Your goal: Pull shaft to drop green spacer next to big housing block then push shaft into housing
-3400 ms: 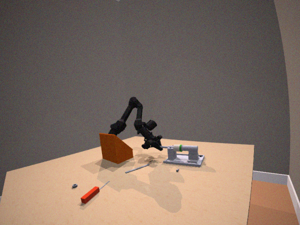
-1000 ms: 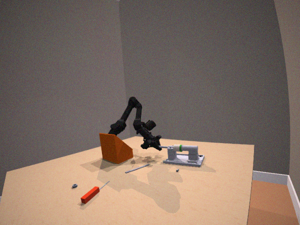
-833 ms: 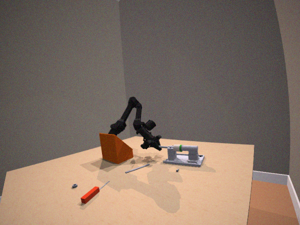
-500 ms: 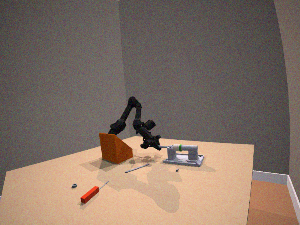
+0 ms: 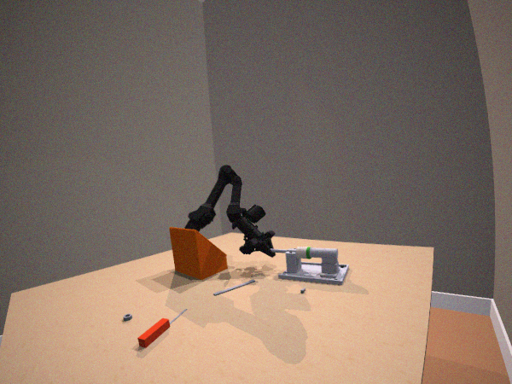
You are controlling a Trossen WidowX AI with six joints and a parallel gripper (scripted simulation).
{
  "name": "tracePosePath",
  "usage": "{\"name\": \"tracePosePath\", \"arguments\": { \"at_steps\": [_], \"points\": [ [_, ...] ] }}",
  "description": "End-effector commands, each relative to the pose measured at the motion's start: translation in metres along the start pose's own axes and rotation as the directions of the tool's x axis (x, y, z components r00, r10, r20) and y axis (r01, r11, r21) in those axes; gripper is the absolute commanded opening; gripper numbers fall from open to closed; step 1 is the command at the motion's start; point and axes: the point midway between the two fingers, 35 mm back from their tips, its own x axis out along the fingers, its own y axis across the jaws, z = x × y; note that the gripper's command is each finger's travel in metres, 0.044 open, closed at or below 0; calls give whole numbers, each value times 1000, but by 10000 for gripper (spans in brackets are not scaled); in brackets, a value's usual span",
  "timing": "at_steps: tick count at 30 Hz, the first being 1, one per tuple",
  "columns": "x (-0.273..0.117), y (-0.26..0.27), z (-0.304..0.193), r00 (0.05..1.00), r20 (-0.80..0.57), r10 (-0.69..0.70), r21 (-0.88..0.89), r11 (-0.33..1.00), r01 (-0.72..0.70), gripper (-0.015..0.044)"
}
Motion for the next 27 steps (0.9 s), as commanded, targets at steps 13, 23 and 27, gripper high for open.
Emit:
{"name": "tracePosePath", "arguments": {
  "at_steps": [13,23,27],
  "points": [
    [-1,0,2,1000,1,-1,3,1000,1,0],
    [-2,0,2,1000,1,-1,3,1000,1,0],
    [-2,0,3,1000,1,-1,3,1000,1,0]
  ]
}}
